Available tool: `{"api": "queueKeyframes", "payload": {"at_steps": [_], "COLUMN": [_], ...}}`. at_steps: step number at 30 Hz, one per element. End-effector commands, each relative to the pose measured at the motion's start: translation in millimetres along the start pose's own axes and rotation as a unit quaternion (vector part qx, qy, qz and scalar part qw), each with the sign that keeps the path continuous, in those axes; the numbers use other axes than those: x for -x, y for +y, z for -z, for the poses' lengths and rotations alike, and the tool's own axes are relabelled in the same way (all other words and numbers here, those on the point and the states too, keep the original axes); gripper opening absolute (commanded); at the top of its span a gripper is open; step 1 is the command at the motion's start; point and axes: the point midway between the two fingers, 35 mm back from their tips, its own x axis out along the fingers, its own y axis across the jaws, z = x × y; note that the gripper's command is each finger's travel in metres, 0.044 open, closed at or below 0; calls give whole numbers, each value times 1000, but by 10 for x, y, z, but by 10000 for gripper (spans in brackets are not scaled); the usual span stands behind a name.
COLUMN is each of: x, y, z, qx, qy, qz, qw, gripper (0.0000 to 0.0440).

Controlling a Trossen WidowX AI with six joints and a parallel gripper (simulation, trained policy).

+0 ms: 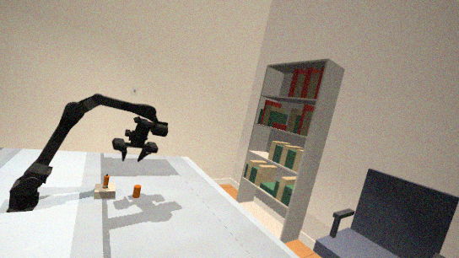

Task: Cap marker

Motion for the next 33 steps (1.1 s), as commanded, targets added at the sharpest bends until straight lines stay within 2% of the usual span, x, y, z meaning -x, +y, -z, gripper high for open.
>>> {"api": "queueKeyframes", "payload": {"at_steps": [1, 18, 33], "x": [4, -123, -429], "y": [-41, -196, -325], "z": [149, 585, 825], "qx": [0, 3, 30], "qy": [14, 63, 98], "qz": [-1, -12, -33], "qw": [1000, 998, 994], "gripper": [315, 308, 292]}}
